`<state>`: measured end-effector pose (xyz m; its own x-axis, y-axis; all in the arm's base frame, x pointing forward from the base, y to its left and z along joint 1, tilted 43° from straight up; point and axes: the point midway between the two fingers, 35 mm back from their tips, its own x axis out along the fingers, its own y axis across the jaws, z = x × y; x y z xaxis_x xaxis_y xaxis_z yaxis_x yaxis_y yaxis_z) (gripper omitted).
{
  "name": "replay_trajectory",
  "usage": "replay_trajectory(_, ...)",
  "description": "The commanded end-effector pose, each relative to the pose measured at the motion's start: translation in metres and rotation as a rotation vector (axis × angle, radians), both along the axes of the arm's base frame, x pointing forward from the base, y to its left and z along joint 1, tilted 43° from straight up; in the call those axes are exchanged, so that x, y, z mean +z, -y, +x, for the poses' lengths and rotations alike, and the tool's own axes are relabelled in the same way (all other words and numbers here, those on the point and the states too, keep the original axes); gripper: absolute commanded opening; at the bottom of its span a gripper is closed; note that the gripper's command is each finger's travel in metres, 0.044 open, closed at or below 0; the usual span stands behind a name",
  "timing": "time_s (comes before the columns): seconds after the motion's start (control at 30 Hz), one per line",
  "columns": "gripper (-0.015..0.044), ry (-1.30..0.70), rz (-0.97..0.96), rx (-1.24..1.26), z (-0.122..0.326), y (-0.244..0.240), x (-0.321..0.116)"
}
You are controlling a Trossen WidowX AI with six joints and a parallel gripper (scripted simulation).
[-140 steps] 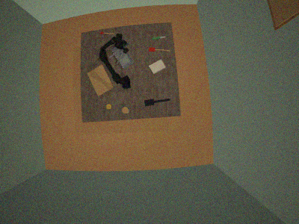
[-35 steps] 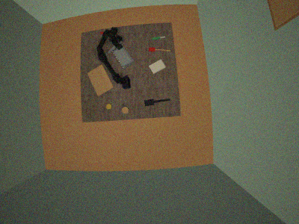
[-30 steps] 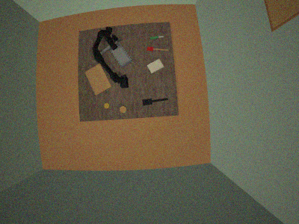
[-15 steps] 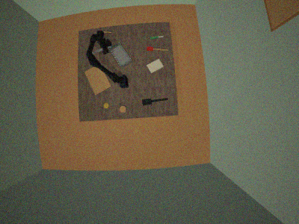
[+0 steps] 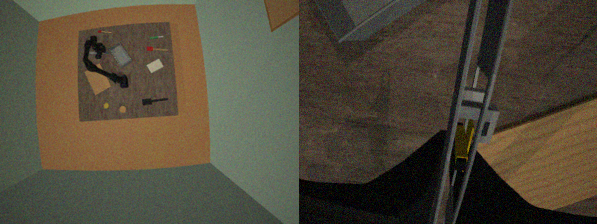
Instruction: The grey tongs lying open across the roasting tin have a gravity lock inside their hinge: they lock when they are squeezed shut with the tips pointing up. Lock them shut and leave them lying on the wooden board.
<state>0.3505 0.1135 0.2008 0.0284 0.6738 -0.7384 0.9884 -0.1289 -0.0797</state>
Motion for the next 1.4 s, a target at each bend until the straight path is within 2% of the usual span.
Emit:
replay_trajectory(0.0, -0.015, -0.051, 0.014, -0.066, -0.014, -0.01, 0.012)
replay_trajectory(0.17, -0.015, -0.107, 0.022, -0.125, -0.027, -0.019, 0.02)
replay_trajectory(0.37, -0.015, -0.061, 0.017, -0.073, -0.03, -0.021, 0.021)
replay_trajectory(1.37, -0.015, 0.758, -0.047, 0.856, -0.079, -0.061, 0.044)
